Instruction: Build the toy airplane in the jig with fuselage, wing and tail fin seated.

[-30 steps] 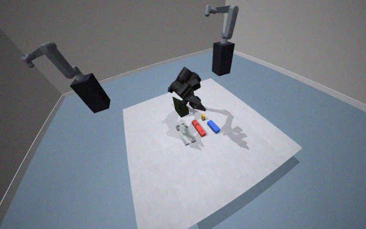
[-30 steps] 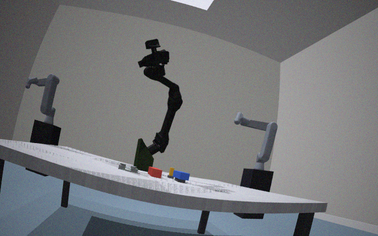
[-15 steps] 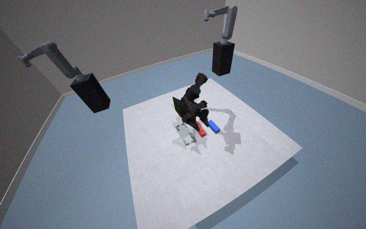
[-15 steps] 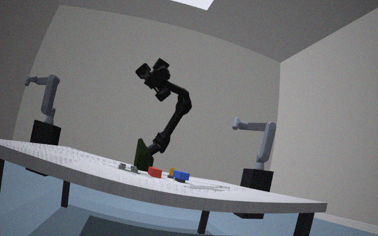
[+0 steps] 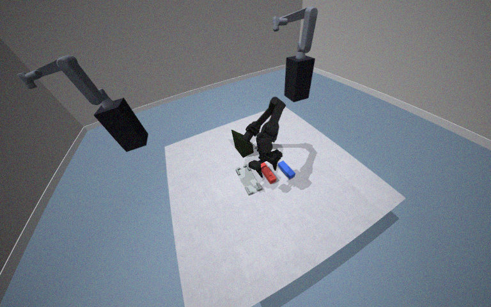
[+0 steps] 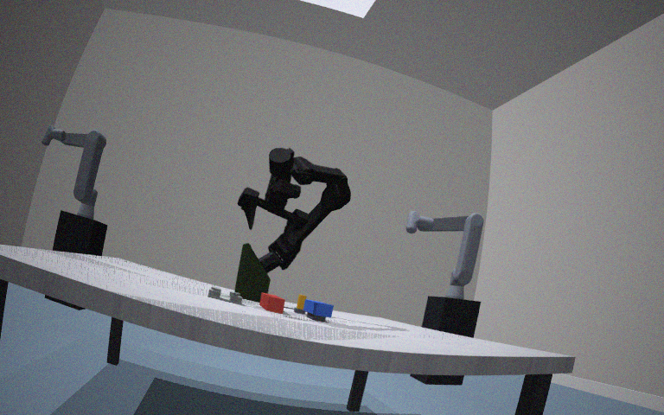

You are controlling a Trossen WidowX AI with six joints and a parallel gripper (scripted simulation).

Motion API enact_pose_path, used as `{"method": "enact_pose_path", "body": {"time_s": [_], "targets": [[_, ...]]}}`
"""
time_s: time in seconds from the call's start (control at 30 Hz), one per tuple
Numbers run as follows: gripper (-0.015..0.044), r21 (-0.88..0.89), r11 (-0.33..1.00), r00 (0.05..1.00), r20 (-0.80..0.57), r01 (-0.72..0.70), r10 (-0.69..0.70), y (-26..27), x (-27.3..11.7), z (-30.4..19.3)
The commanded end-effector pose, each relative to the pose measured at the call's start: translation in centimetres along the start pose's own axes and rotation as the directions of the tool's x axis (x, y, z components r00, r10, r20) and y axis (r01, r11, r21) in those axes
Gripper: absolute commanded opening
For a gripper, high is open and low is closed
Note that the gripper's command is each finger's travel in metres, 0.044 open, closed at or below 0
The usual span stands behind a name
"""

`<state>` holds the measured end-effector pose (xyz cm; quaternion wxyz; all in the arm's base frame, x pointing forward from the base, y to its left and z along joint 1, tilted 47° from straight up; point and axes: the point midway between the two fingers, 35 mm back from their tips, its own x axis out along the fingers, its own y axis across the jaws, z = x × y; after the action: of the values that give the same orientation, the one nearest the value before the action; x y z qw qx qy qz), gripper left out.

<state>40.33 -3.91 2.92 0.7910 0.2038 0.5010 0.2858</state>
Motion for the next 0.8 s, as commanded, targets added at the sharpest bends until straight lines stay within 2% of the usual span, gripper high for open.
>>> {"method": "enact_pose_path", "body": {"time_s": [0.0, 0.17, 0.43, 0.57, 0.77], "targets": [[0.044, 0.104, 0.994, 0.968, -0.241, -0.046, 0.069, 4.2, 0.9, -6.5], [0.044, 0.194, 0.978, 0.89, -0.431, -0.07, 0.15, 8.2, 0.2, -11.7], [0.044, 0.197, 0.978, 0.886, -0.437, -0.071, 0.152, 8.4, 0.4, -12.0], [0.044, 0.198, 0.978, 0.886, -0.437, -0.072, 0.154, 9.1, 4.6, -14.1], [0.044, 0.198, 0.977, 0.886, -0.437, -0.073, 0.155, 9.3, 5.3, -14.4]]}}
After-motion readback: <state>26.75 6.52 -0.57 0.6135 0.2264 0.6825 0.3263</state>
